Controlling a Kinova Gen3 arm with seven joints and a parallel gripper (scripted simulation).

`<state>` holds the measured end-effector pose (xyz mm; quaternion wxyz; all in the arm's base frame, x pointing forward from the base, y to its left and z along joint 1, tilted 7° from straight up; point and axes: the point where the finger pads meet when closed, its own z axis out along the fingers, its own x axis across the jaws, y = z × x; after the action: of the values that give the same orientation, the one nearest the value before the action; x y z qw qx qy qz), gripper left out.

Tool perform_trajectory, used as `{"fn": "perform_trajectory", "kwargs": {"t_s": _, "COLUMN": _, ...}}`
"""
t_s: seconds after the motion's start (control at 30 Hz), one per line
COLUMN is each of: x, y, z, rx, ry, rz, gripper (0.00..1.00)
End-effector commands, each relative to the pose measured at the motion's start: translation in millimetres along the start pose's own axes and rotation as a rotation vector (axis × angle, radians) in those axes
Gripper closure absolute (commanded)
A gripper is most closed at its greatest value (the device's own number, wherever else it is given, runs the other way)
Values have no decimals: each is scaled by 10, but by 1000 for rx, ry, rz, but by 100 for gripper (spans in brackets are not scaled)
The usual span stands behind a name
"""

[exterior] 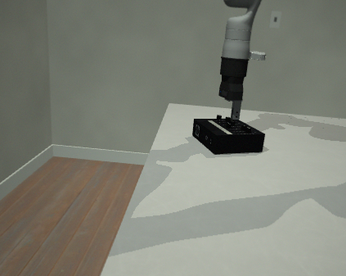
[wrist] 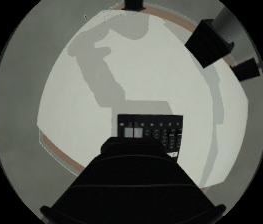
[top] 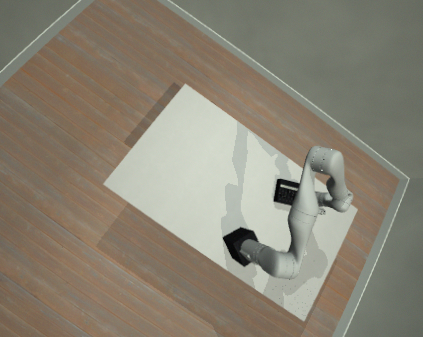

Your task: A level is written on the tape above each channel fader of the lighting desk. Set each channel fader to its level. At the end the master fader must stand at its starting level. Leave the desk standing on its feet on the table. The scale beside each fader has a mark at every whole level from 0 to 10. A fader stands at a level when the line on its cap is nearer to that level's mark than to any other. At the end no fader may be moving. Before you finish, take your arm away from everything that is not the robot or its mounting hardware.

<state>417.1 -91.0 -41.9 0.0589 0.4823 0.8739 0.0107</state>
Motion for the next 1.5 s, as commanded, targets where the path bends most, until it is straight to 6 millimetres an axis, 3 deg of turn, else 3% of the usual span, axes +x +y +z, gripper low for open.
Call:
{"fn": "perform_trajectory", "kwargs": {"t_s": 0.0, "x": -12, "y": 15, "z": 9, "rx": -2, "ry": -3, "rz": -6, "gripper": 100}}
{"fn": "perform_trajectory", "kwargs": {"t_s": 1.47, "x": -11, "y": 153, "z": 9, "rx": -2, "ry": -3, "rz": -6, "gripper": 100}}
